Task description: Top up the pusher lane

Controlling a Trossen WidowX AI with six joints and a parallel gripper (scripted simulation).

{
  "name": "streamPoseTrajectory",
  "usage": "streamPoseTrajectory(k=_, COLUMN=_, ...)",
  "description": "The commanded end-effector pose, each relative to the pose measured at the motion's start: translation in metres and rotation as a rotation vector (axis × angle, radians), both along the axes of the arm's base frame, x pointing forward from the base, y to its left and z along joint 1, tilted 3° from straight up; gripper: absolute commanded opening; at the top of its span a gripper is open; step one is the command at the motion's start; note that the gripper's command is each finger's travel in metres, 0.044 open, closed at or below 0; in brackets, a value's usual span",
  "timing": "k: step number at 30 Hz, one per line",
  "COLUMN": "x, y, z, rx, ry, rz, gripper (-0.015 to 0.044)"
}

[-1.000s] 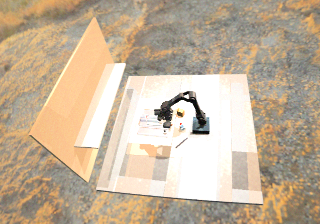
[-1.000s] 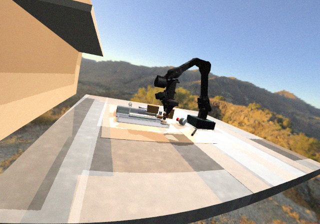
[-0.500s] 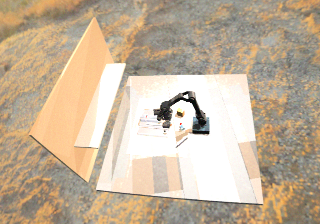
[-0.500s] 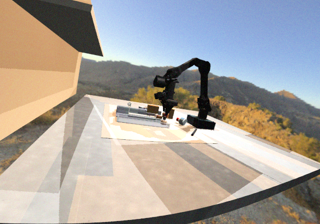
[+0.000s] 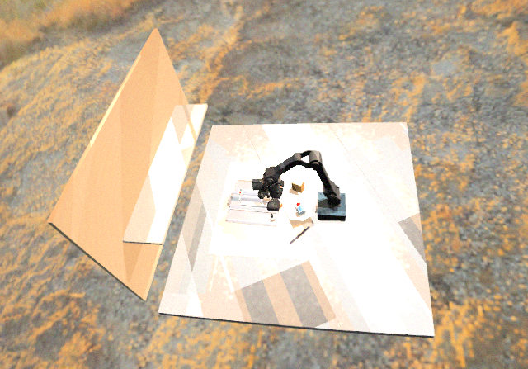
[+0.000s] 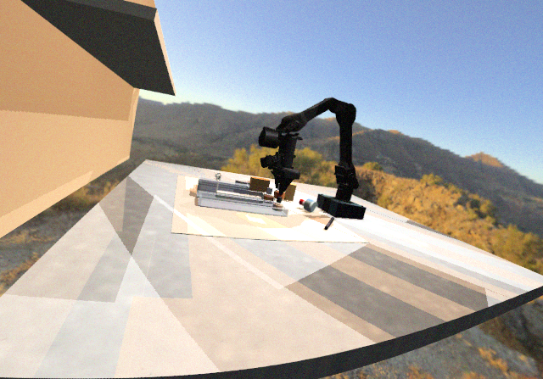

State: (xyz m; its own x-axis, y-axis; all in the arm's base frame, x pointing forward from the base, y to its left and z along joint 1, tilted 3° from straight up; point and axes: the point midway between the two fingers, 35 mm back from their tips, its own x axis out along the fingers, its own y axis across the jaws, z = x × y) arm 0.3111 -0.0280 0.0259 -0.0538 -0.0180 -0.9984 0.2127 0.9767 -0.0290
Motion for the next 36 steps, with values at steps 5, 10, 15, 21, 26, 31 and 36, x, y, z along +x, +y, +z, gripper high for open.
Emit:
streamPoseTrajectory(k=5, x=0.014, y=-0.002, z=0.002, rx=-0.002, ry=-0.030, rz=0.005, gripper=0.0000)
streamPoseTrajectory(k=10, x=0.015, y=-0.002, z=0.002, rx=-0.002, ry=-0.030, rz=0.005, gripper=0.0000)
streamPoseTrajectory(k=15, x=0.017, y=-0.003, z=0.003, rx=-0.002, ry=-0.030, rz=0.005, gripper=0.0000)
streamPoseTrajectory(k=21, x=0.019, y=-0.003, z=0.003, rx=-0.002, ry=-0.030, rz=0.005, gripper=0.0000)
streamPoseTrajectory(k=26, x=0.021, y=-0.004, z=0.003, rx=-0.002, ry=-0.030, rz=0.005, gripper=0.0000)
streamPoseTrajectory(k=31, x=0.023, y=-0.004, z=0.004, rx=-0.002, ry=-0.030, rz=0.005, gripper=0.0000)
streamPoseTrajectory(k=36, x=0.024, y=-0.004, z=0.004, rx=-0.002, ry=-0.031, rz=0.005, gripper=0.0000)
